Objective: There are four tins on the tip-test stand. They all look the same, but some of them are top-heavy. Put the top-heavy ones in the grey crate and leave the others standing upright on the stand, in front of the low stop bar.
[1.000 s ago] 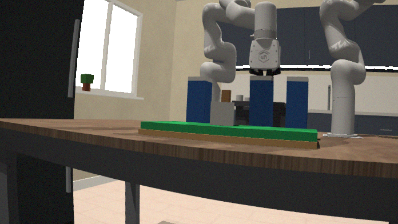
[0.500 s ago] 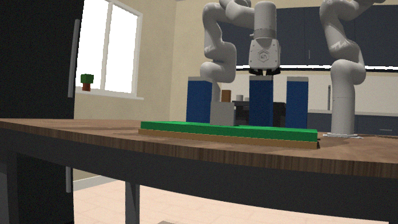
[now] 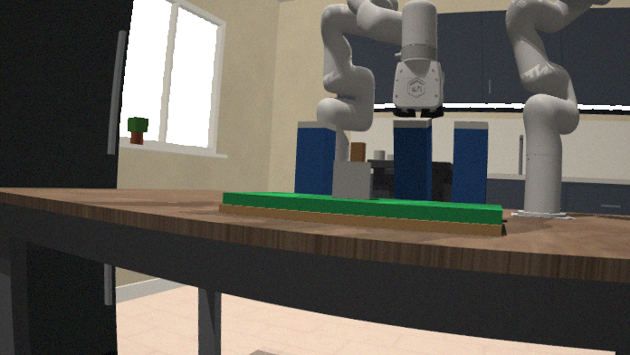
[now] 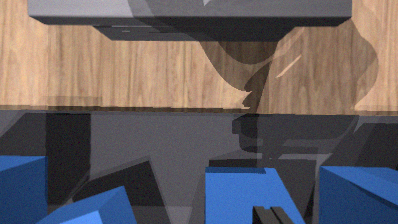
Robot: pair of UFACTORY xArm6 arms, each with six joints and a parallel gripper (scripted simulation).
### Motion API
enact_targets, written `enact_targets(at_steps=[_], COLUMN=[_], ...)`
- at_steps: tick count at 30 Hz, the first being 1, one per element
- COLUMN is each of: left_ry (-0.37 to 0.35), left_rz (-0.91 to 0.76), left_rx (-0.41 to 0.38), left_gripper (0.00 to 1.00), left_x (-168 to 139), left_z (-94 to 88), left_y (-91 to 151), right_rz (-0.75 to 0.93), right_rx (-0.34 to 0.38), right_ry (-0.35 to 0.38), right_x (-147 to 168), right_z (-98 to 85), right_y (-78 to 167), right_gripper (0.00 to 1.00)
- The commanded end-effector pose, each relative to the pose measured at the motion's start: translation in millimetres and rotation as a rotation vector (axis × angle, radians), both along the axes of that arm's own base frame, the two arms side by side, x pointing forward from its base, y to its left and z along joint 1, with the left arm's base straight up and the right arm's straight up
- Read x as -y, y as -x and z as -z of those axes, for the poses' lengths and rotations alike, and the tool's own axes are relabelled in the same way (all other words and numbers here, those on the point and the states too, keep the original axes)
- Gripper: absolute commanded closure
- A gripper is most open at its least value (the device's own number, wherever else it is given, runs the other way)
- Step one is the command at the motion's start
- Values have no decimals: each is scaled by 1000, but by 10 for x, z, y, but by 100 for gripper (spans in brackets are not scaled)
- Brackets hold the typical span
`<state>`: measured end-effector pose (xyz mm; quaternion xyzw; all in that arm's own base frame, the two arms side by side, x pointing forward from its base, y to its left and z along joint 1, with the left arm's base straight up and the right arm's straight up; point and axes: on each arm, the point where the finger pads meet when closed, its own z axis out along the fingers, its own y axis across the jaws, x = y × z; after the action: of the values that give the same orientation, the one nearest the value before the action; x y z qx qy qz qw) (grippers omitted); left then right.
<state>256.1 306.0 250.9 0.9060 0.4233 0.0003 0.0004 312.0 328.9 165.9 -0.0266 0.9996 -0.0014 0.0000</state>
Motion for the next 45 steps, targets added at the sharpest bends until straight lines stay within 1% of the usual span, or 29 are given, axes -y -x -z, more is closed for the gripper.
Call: enact_targets(at_steps=[1,4,17,21,34,38,45], left_ry=[-3,-3,-3,-3,-3,-3,-3], left_rz=[0,0,0,0,0,0,0], left_rx=[3,3,3,3,3,3,3], left_gripper=[0,0,0,0,0,0,0], left_x=[-7,-7,-7,-7,-7,-7,-7], left_z=[-15,-15,-15,-15,-15,-15,-15], left_y=[-6,-6,-6,-6,-6,-6,-6], right_rz=[1,1,1,1,1,0,0], right_rx=[4,4,4,4,4,4,4], right_ry=[-4,-4,-4,-4,-4,-4,-4], right_x=[-8,-12,-12,-15,-15,-20,-20], right_z=[-21,-21,-21,-22,-22,-22,-22], right_y=[-20,-90,-90,-170,-170,-249,-249], right_gripper=[100,100,100,100,100,100,100])
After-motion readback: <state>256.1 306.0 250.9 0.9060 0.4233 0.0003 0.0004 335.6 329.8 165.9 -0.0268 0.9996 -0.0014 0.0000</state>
